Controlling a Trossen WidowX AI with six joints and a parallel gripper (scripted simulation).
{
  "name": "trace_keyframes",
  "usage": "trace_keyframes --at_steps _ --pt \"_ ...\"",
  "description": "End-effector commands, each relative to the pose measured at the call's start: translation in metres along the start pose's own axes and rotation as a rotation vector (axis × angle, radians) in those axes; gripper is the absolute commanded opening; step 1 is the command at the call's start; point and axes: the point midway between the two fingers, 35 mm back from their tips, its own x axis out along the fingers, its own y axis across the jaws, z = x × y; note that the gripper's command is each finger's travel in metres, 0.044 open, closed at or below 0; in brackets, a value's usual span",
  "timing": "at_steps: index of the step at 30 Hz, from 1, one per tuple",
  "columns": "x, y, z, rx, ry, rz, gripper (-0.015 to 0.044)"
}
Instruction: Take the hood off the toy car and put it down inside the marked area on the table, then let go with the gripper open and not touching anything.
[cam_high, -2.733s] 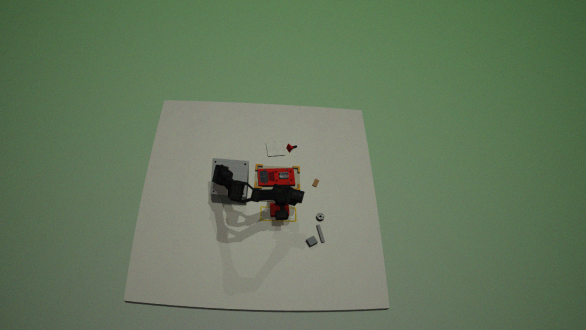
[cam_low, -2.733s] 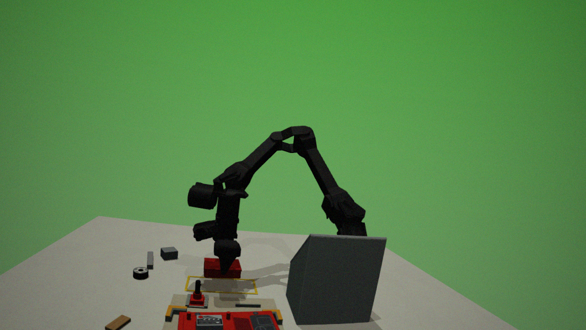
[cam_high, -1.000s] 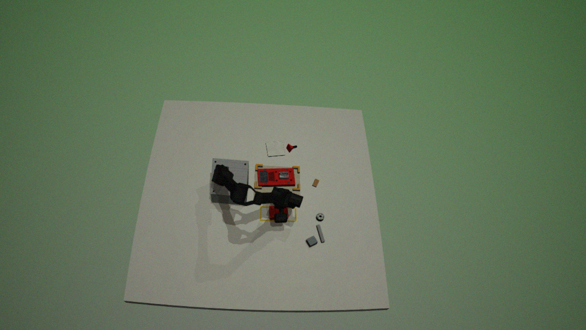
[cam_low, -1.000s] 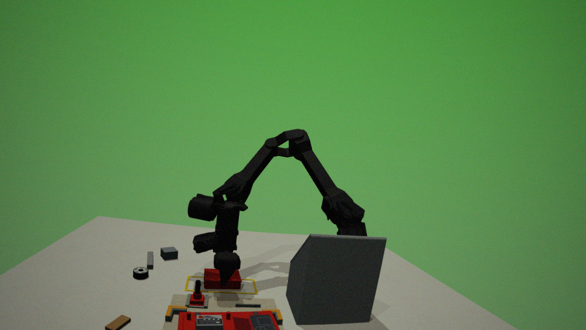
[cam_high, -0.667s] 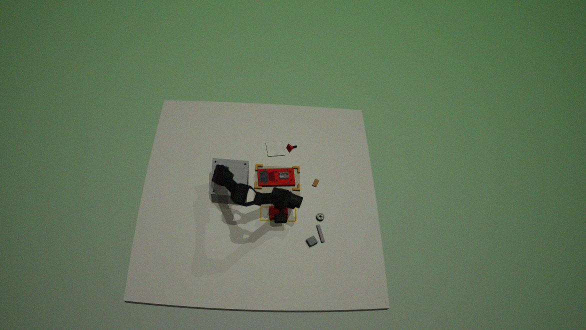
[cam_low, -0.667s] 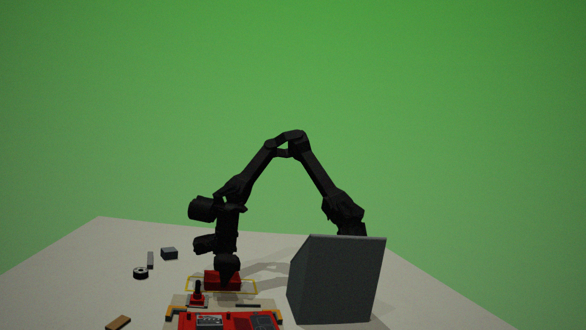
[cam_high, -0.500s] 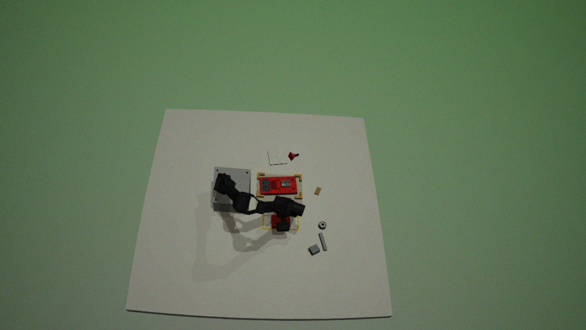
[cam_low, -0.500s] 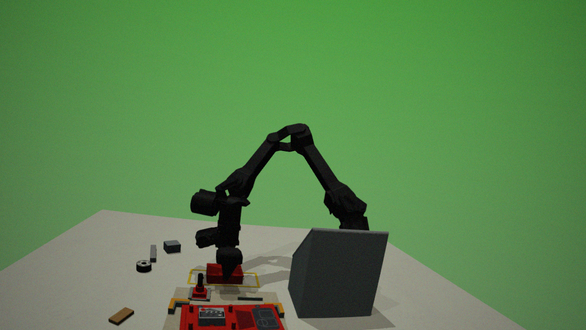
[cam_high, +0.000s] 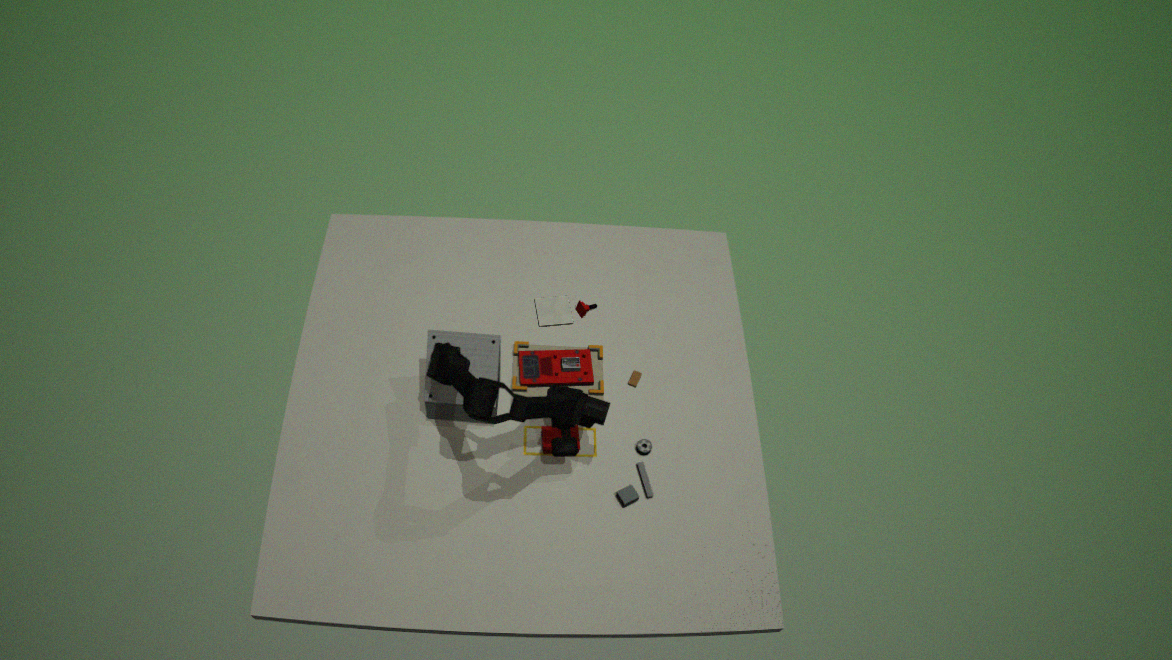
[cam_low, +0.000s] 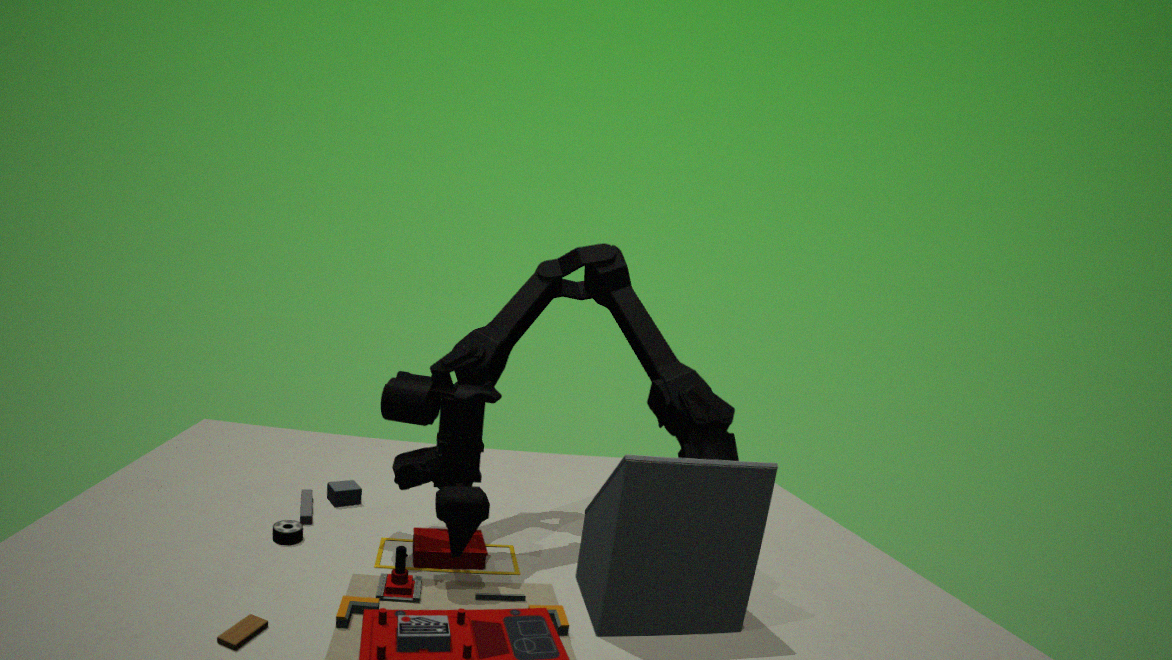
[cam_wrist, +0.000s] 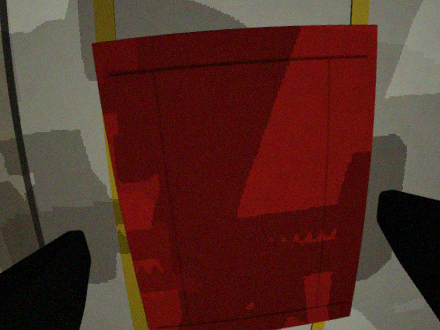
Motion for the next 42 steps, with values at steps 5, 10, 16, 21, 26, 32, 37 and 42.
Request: trace_keyframes --at_steps 5,10,16,21,26,32,37,42 --pt "-0.059 -0.002 0.002 0.01 -0.018 -0.01 0.044" --pt "-0.059 -0.002 0.002 0.01 -0.018 -0.01 0.044" --pt "-0.059 -0.002 0.002 0.01 -0.018 -0.01 0.044" --pt "-0.059 -0.002 0.002 0.01 -0.018 -0.01 0.044" --pt "-0.059 -0.002 0.002 0.01 -0.018 -0.01 0.044" --pt "-0.059 -0.002 0.002 0.01 -0.018 -0.01 0.044" --pt "-0.059 -0.002 0.002 0.01 -0.018 -0.01 0.044" --pt "-0.059 -0.002 0.002 0.01 -0.018 -0.01 0.044"
